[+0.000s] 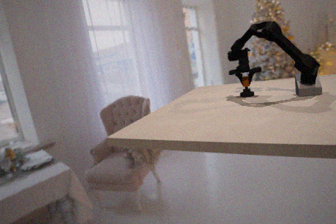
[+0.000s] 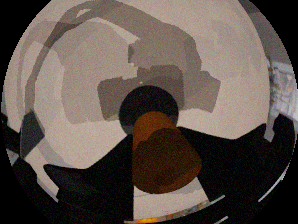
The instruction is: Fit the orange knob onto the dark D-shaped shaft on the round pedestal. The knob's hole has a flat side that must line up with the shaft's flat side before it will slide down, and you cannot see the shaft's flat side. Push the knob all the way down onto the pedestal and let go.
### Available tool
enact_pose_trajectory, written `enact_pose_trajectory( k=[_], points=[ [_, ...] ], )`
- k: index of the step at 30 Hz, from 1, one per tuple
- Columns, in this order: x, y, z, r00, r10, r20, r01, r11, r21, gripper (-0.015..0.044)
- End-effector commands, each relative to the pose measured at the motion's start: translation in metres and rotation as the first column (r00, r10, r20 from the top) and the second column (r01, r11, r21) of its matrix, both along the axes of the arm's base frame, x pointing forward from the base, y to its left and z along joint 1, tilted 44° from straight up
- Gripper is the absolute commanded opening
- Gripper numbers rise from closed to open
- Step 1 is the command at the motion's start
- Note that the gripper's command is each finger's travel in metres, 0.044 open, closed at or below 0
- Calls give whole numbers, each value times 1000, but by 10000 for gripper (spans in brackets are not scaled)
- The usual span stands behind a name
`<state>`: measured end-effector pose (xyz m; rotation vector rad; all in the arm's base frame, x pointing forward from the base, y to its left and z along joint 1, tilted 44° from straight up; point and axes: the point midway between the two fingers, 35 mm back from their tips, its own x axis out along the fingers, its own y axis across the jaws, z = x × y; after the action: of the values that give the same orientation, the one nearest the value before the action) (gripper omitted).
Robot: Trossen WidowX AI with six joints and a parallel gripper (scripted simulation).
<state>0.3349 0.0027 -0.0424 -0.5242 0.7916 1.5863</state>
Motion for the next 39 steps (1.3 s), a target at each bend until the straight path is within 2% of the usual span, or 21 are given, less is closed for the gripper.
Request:
enact_pose_trajectory(
  k=[1,32,39],
  points=[
    [3,-2,0,1000,3,9,-3,1000,-1,0],
    [0,-2,2,1000,3,9,-3,1000,-1,0],
    [0,-3,2,979,144,143,-148,989,22,0]
  ],
)
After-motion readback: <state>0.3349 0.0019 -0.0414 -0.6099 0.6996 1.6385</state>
